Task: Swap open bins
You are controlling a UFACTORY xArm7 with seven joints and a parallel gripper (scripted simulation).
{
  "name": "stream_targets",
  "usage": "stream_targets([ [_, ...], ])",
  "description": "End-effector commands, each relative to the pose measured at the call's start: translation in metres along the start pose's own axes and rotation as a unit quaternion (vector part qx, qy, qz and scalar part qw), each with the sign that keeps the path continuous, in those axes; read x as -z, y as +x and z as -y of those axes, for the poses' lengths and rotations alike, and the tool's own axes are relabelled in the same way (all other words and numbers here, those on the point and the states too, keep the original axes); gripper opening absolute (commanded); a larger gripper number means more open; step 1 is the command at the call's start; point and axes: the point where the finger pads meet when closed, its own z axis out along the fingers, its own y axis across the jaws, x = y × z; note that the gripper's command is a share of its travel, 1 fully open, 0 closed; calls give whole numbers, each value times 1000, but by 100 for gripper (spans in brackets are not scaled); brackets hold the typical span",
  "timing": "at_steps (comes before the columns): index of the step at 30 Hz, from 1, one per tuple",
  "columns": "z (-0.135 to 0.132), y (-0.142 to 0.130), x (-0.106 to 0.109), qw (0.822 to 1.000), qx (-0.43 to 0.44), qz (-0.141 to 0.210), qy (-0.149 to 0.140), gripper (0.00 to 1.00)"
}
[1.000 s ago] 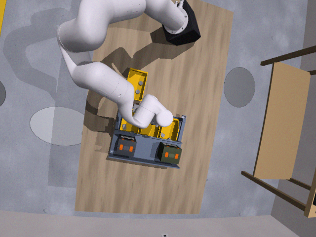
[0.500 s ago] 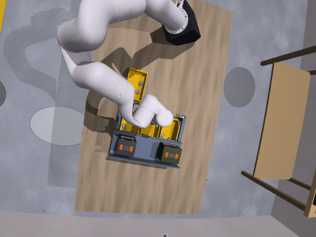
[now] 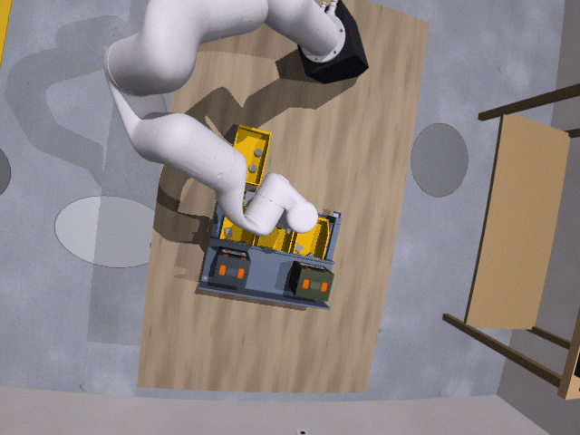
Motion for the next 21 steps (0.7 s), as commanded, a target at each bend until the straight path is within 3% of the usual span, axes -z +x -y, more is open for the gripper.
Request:
stream_targets([
  [1,1,-1,4,1000,0,1,2,0],
  [21,1,-1,16,1000,0,1,2,0],
])
